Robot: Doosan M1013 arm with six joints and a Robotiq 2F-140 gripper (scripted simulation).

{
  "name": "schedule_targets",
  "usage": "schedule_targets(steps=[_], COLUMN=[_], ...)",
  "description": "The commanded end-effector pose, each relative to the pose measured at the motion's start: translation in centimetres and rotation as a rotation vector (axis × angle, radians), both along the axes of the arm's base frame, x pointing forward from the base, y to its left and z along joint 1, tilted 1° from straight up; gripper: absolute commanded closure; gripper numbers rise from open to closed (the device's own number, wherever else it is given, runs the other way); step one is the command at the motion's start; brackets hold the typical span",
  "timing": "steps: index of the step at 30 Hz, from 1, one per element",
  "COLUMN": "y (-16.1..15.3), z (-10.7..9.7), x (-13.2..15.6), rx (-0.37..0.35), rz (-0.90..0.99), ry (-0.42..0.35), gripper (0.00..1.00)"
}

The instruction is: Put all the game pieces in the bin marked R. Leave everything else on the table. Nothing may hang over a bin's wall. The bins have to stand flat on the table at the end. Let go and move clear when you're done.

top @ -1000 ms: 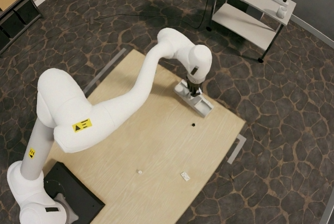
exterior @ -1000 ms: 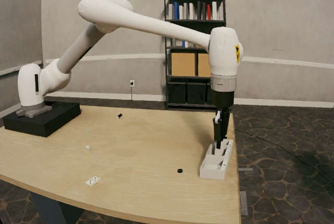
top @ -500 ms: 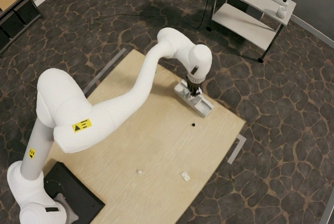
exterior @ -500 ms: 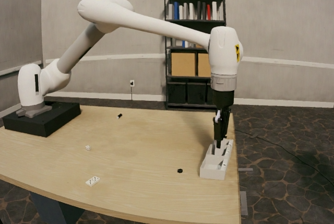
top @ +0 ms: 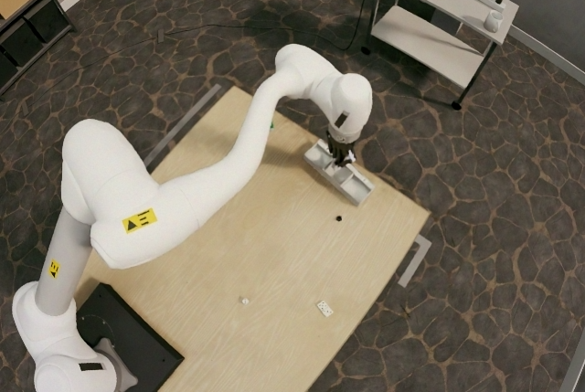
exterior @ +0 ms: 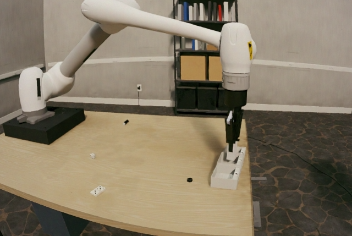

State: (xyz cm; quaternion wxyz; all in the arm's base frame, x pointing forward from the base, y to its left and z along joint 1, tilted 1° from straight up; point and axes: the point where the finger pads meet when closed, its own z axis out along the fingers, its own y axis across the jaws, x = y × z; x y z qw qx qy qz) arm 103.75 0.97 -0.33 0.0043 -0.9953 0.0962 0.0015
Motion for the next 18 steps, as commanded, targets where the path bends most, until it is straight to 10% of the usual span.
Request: schedule_targets(steps=[1, 18], y=[0.0, 0.5], z=[0.6, 4.2], x=[0.1, 0.1], rx=[0.000, 0.000], rz=[0.000, 0.000], ry=[-0.002, -0.002], gripper=[0.85, 0.85])
